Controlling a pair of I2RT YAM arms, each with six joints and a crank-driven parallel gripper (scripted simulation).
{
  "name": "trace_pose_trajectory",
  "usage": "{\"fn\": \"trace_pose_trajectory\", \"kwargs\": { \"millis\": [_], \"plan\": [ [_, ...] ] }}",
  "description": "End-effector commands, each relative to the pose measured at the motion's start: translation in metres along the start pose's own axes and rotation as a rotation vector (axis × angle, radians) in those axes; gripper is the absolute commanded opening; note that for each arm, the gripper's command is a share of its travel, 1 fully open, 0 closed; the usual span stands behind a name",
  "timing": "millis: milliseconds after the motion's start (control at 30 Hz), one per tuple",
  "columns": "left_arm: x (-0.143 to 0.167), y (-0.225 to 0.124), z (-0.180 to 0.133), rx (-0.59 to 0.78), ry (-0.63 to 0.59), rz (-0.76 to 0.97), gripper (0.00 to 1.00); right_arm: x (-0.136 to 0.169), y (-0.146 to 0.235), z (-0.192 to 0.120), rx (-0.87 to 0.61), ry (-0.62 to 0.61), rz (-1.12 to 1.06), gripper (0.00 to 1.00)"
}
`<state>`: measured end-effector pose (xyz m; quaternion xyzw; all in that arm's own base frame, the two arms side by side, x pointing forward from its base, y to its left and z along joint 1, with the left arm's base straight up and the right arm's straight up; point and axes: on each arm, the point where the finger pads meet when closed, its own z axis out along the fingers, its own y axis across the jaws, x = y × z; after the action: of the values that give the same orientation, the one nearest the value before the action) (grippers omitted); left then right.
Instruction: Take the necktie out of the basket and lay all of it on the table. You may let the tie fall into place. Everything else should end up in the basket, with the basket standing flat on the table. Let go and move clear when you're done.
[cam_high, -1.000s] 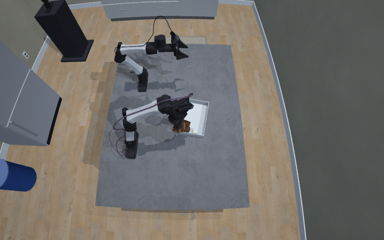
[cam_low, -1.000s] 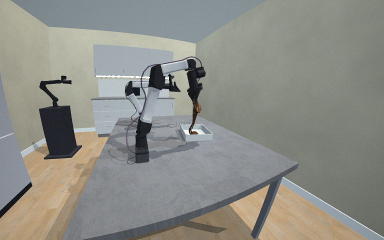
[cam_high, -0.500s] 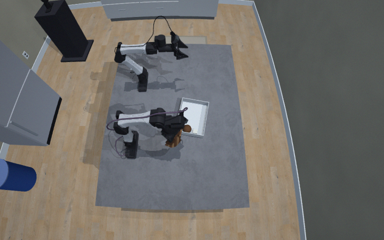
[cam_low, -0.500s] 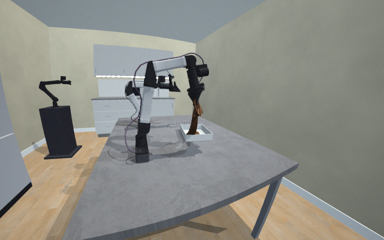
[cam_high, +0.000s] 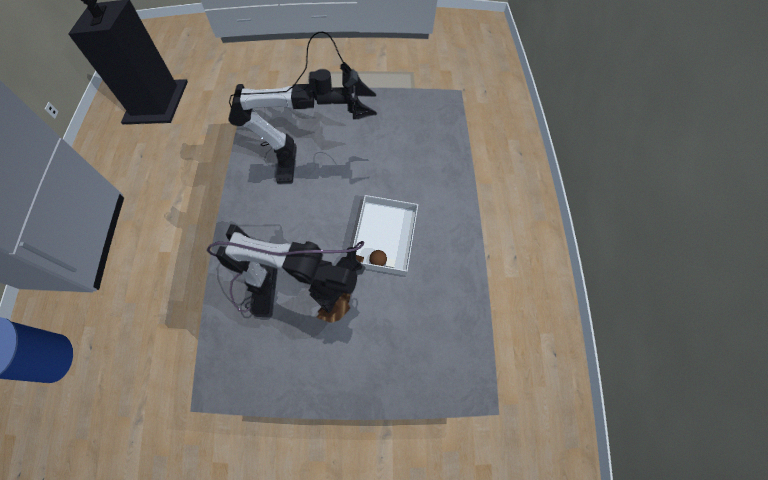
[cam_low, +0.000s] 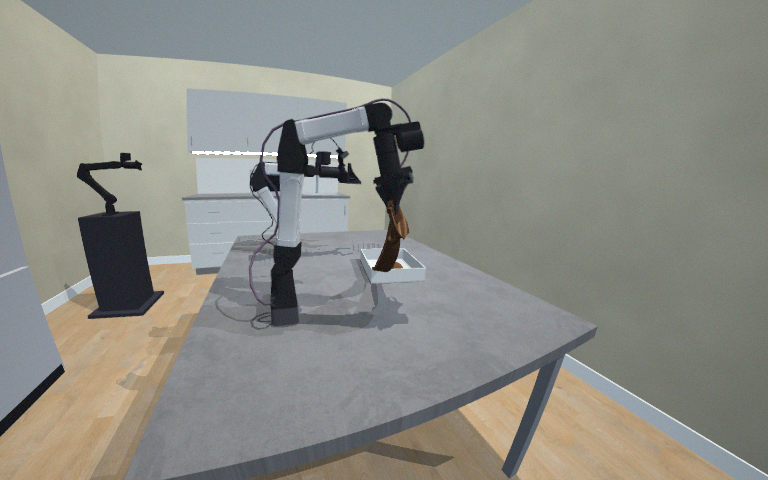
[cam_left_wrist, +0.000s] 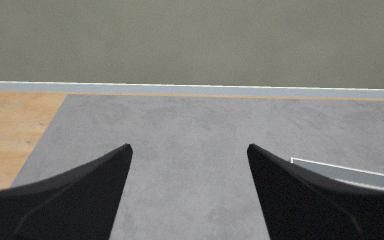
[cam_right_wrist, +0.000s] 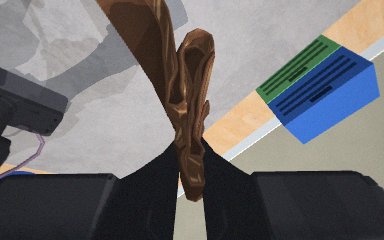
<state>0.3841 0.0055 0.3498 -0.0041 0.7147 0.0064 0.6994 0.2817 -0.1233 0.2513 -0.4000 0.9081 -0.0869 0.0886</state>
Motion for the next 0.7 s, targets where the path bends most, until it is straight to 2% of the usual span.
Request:
{"fn": "trace_pose_trajectory", "kwargs": {
  "millis": [0, 467, 667],
  "plan": [
    [0.0, 0.0, 0.0, 0.0, 0.0, 0.0, 1.0, 0.011, -0.008, -0.013, -0.193, 0.063, -0.052, 0.05],
    [0.0, 0.0, 0.0, 0.0, 0.0, 0.0, 1.0, 0.075, -0.033, -0.015, -0.186, 0.073, -0.05, 0.05],
    [0.0, 0.0, 0.0, 0.0, 0.0, 0.0, 1.0, 0.091, -0.038, -0.016, -0.183, 0.083, -0.048, 0.05]
  ]
}}
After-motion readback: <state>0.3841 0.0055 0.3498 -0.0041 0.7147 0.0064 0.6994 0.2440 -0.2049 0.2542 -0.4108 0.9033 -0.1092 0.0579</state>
